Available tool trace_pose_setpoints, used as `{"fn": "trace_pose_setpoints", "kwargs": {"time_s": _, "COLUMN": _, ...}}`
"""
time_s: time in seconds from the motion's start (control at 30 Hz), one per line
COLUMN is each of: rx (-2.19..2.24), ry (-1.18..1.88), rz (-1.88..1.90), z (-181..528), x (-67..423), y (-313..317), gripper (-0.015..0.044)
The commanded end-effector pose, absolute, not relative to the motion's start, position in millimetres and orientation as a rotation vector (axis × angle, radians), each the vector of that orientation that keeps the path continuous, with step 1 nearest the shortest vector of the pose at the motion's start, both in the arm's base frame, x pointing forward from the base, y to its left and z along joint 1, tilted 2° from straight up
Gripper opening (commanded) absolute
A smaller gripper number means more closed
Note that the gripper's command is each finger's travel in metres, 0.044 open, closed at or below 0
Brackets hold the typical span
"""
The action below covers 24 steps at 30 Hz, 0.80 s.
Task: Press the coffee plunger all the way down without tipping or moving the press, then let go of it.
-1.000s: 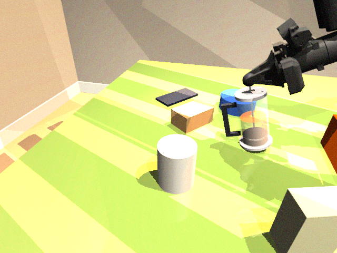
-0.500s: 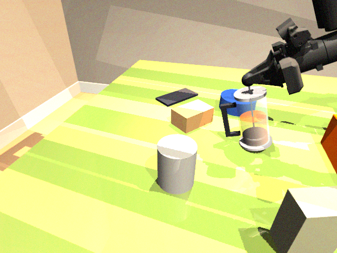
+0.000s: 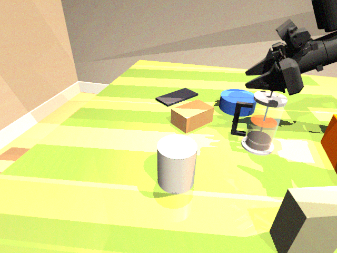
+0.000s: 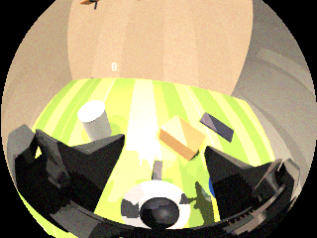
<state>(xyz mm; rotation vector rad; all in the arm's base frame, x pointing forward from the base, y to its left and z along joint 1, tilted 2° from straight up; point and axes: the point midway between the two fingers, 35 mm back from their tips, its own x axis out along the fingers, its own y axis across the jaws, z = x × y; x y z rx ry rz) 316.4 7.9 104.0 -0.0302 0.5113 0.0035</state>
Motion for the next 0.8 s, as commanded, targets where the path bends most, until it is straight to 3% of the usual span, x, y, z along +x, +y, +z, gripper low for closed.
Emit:
{"fn": "trace_pose_setpoints", "kwargs": {"time_s": 0.0, "rx": -0.030, "ry": 0.511, "rz": 0.003, "z": 104.1, "x": 316.4, "y": 7.9, "gripper": 0.0440}}
{"fn": "trace_pose_setpoints", "kwargs": {"time_s": 0.3, "rx": -0.023, "ry": 0.495, "rz": -0.001, "z": 123.6, "x": 314.3, "y": 8.7, "gripper": 0.0440}}
{"fn": "trace_pose_setpoints", "kwargs": {"time_s": 0.6, "rx": -0.037, "ry": 0.532, "rz": 0.006, "z": 181.4, "x": 261.8, "y": 10.4, "gripper": 0.0440}}
{"fn": "trace_pose_setpoints", "kwargs": {"time_s": 0.77, "rx": -0.037, "ry": 0.533, "rz": 0.006, "z": 181.4, "x": 260.5, "y": 10.3, "gripper": 0.0440}}
